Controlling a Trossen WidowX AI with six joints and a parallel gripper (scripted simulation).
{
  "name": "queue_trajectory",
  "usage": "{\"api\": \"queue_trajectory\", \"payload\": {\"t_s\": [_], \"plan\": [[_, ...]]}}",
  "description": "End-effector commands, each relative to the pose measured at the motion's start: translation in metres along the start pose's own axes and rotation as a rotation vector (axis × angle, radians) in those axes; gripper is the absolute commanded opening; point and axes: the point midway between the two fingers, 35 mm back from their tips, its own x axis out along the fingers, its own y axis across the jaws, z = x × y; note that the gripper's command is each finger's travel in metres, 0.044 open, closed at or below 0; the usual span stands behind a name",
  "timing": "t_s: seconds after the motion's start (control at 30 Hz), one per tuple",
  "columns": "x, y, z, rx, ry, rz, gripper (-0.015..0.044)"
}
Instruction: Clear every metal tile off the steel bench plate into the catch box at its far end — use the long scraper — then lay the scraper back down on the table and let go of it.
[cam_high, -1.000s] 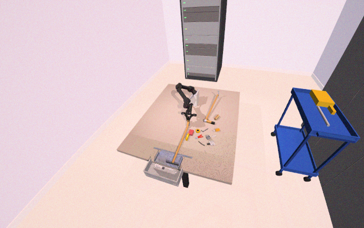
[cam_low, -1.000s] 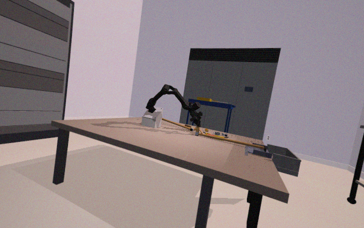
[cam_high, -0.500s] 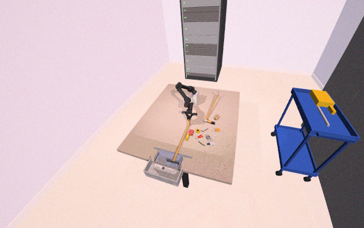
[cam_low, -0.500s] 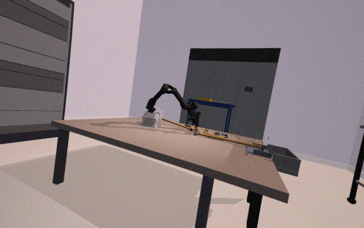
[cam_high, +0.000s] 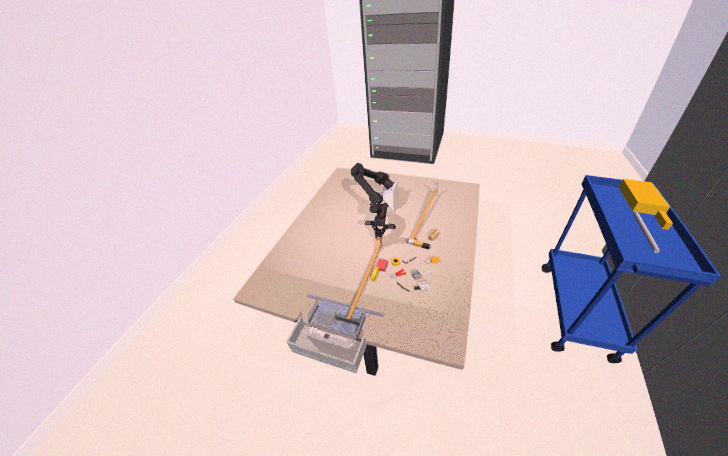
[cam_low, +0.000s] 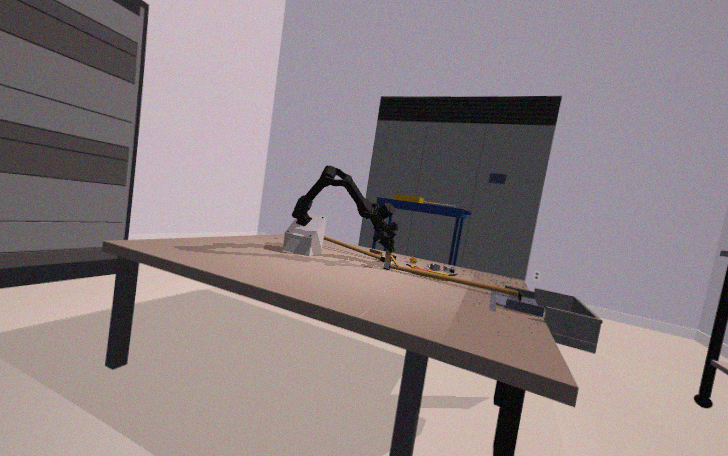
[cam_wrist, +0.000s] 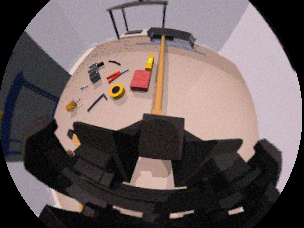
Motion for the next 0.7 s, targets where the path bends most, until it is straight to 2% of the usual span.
{"api": "queue_trajectory", "payload": {"t_s": [0.0, 0.67], "plan": [[-0.007, 0.004, -0.002, -0.005, -0.009, 0.006, 0.0000], [-0.022, 0.007, -0.022, -0.005, -0.009, 0.007, 0.0000]]}}
